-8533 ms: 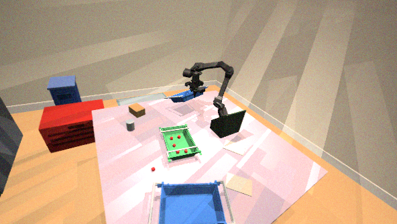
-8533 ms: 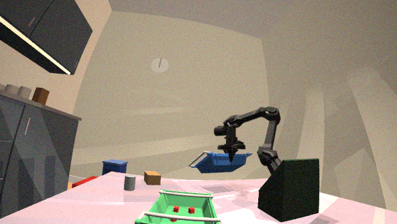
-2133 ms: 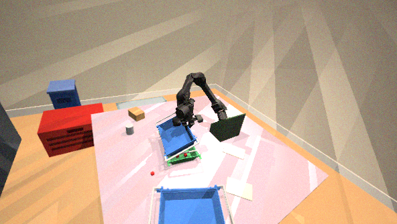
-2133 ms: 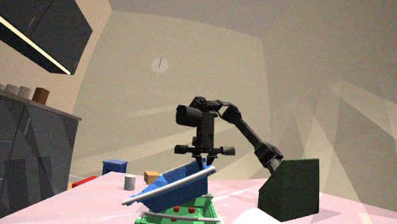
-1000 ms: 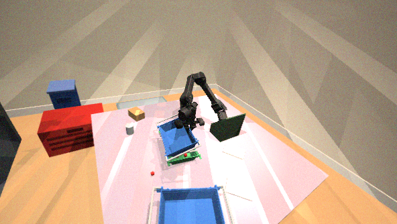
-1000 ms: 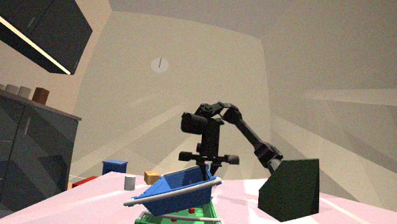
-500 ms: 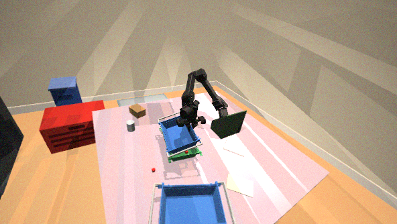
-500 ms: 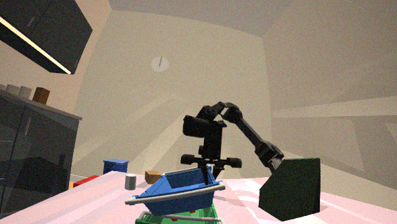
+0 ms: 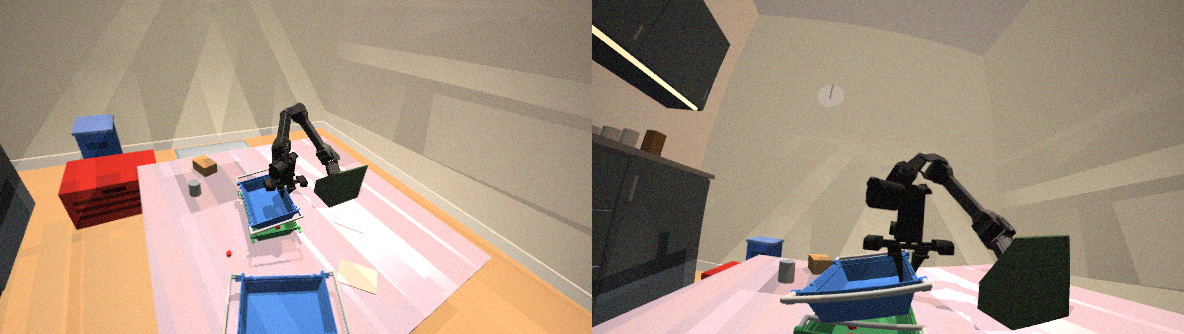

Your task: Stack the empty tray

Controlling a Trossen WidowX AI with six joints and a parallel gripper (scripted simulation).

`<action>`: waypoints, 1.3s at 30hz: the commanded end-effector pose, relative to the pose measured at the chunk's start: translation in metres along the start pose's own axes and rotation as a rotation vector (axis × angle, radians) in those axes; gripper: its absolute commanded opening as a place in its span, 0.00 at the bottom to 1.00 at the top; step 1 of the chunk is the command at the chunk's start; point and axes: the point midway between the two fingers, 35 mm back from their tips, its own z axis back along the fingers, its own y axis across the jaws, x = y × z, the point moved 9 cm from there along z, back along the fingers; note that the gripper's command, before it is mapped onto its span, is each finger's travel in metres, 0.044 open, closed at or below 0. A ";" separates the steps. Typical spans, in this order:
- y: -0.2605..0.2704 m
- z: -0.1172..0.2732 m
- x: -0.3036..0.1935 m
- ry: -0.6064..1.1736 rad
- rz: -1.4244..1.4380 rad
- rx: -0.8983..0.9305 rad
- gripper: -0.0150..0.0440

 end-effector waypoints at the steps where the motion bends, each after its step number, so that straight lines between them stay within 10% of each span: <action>1: -0.003 -0.007 0.001 0.001 0.010 -0.015 0.25; 39: -0.009 -0.031 0.000 0.000 0.010 -0.015 0.25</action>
